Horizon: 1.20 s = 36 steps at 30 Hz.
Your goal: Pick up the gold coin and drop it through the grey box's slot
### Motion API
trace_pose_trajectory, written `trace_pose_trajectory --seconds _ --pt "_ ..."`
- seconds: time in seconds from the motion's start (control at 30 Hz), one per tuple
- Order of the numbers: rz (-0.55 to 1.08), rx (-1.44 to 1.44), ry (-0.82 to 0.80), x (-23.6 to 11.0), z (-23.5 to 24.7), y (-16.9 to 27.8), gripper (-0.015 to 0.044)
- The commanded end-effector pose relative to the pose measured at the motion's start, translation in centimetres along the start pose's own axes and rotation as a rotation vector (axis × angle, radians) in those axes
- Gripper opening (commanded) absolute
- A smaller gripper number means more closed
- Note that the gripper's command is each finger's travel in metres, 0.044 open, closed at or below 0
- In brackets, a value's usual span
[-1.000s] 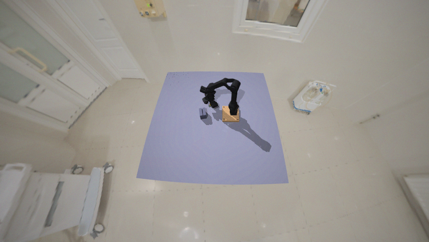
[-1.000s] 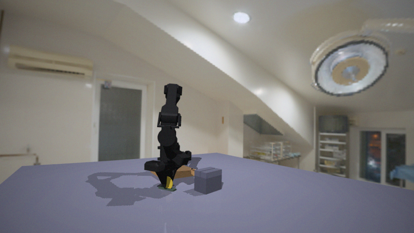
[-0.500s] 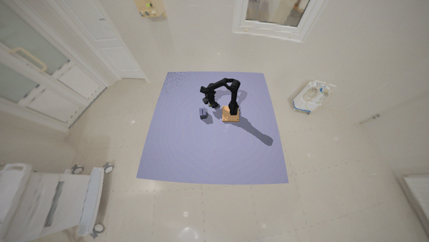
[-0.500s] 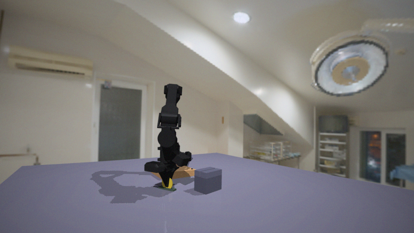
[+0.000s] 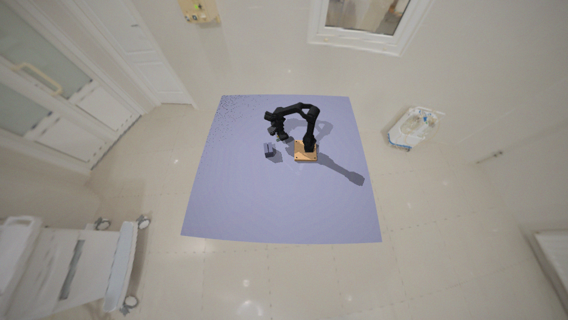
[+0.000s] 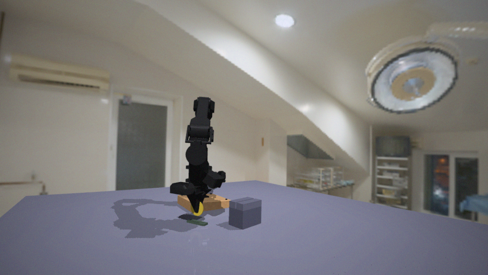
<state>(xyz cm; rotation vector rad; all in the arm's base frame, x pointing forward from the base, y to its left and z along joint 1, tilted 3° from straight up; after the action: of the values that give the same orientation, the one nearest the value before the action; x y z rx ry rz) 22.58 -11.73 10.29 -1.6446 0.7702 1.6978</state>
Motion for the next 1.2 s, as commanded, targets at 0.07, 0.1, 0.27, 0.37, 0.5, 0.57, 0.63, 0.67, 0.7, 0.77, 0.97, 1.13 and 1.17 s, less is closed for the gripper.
trace_pose_trajectory --seconds 0.07,0.1,0.27,0.37,0.5,0.57,0.63,0.67,0.7,0.77,0.97,1.13,1.17 --pt "-0.004 -0.002 0.011 -1.7 -0.2 -0.1 0.0" --pt "-0.004 -0.002 0.011 -1.9 -0.2 -0.1 0.0" --pt "-0.004 -0.002 0.011 -3.2 -0.2 -0.1 0.0" --pt "-0.004 -0.002 0.011 -4.0 -0.1 0.0 0.0" --pt "-0.003 -0.002 0.011 -5.0 0.0 0.0 0.0" --pt "-0.003 -0.002 0.011 -5.5 0.0 0.0 0.0" --pt "-0.003 -0.002 0.011 -6.0 0.1 0.1 0.0" --pt "-0.003 -0.002 0.011 -6.3 0.1 0.1 0.0" --pt "-0.003 -0.002 0.011 -6.5 0.2 0.1 0.0" --pt "-0.003 -0.002 0.011 -6.9 0.2 0.1 0.0" --pt "-0.003 -0.12 0.011 -6.9 0.3 0.1 0.0" --pt "-0.002 -0.29 0.011 -7.0 0.4 0.1 0.0" --pt "-0.002 -0.324 0.011 -7.0 0.4 0.1 0.0"
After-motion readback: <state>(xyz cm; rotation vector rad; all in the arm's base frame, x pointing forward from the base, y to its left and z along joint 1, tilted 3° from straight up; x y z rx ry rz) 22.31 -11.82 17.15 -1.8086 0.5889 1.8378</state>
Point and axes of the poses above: the point midway between the two fingers, 35 mm back from their tips, its own x axis out along the fingers, its own z axis across the jaws, y = z × x, the point moved 7 cm from there along -x, back along the fingers, and after that the axes turned 11 degrees about -x, right-handed, at the moved point
